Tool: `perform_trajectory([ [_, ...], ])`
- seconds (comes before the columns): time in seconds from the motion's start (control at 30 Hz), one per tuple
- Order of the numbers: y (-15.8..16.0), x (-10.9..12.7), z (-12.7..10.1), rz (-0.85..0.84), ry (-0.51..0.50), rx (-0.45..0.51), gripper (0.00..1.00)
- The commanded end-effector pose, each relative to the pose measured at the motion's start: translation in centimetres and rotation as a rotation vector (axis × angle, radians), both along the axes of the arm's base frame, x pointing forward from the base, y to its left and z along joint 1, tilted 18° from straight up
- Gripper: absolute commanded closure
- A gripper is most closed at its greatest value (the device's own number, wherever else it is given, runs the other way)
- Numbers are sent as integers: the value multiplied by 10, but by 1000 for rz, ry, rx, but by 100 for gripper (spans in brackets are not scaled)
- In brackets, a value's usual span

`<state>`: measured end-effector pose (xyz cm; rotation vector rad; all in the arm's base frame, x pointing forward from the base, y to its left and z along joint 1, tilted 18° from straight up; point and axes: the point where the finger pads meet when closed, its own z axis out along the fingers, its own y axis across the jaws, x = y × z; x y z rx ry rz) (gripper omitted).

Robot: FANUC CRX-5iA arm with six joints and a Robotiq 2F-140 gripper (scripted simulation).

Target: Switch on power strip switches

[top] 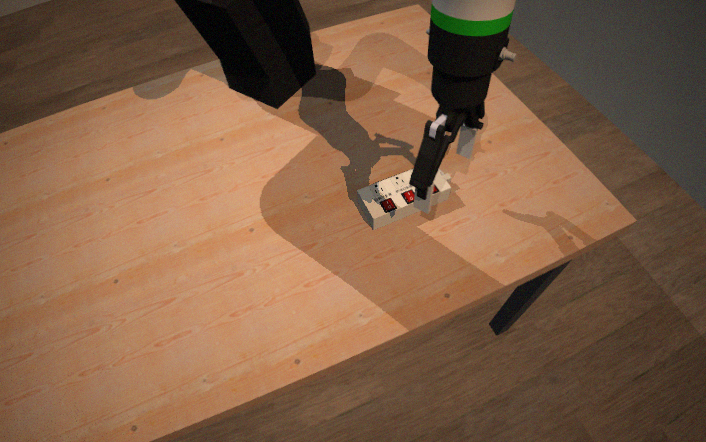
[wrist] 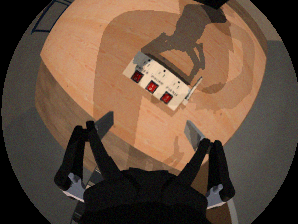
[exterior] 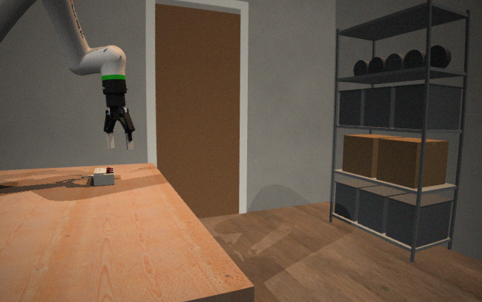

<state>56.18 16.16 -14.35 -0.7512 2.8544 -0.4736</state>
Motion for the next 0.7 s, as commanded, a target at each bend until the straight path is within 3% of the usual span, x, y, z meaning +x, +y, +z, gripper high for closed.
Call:
perform_trajectory([
  [0.0,-10,-16,-3,-24,127,-66,0],
  [0.2,-9,-35,-5,-28,212,-93,0],
  [0.67,-9,-35,-5,-28,212,-93,0],
])
